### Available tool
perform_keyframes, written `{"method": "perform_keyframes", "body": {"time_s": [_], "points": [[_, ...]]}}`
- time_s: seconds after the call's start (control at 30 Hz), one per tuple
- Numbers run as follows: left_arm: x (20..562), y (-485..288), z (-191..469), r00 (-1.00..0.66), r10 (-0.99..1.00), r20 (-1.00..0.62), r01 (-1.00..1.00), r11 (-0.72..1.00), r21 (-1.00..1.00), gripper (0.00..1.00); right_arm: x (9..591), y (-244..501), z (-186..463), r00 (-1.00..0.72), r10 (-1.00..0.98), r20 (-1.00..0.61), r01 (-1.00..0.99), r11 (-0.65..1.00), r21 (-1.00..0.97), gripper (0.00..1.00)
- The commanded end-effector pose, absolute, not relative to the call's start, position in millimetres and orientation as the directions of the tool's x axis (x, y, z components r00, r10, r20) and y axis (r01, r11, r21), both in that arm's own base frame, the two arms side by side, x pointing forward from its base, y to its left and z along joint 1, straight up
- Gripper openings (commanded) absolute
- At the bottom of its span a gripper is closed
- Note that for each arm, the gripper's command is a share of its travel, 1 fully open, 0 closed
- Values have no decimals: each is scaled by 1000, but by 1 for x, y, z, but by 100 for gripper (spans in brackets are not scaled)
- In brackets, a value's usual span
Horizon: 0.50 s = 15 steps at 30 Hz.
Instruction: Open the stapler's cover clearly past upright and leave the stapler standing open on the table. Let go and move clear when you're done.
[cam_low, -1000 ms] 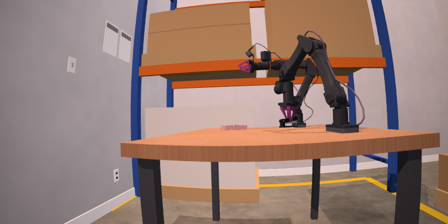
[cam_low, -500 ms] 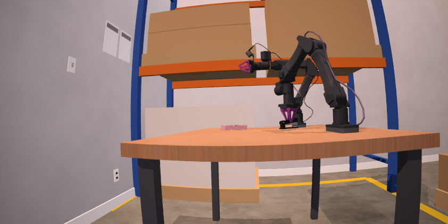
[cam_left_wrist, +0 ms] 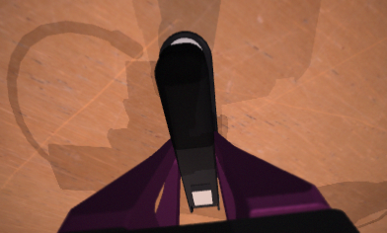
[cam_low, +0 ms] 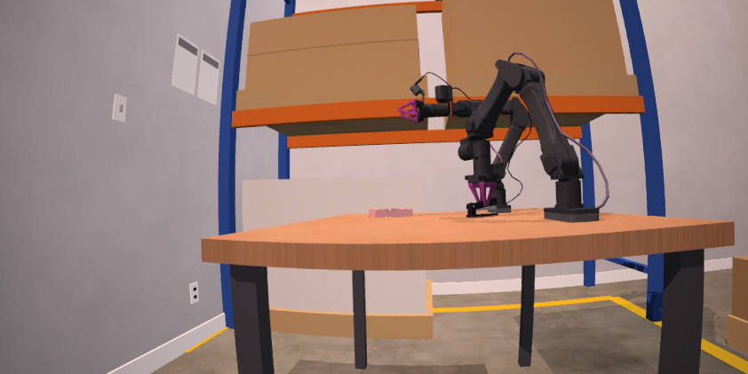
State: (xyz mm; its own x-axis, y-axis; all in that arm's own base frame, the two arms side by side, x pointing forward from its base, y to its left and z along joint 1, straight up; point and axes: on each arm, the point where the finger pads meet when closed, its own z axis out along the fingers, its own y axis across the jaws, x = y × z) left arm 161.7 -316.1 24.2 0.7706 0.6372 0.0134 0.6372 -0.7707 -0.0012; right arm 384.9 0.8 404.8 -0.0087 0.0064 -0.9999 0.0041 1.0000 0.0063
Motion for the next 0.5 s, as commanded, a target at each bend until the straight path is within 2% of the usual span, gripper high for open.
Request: {"method": "perform_keyframes", "body": {"time_s": [0.0,0.27,0.33,0.37,0.4,0.47], "points": [[165,-319,25,767,641,-1,641,-767,21,17,380,1,413,15,0,-1000,0,1000,0,100],[166,-320,26,767,641,-2,641,-767,26,17,380,1,413,15,0,-1000,0,1000,0,100],[164,-320,28,769,640,-1,640,-769,20,40,380,1,413,15,0,-1000,0,1000,0,100],[164,-320,28,769,640,-1,640,-769,20,46,380,1,413,15,0,-1000,0,1000,0,100],[164,-321,30,767,642,-13,642,-766,32,58,380,1,413,15,0,-1000,0,1000,0,100],[162,-322,33,768,640,-15,640,-767,41,59,380,1,413,15,0,-1000,0,1000,0,100]]}}
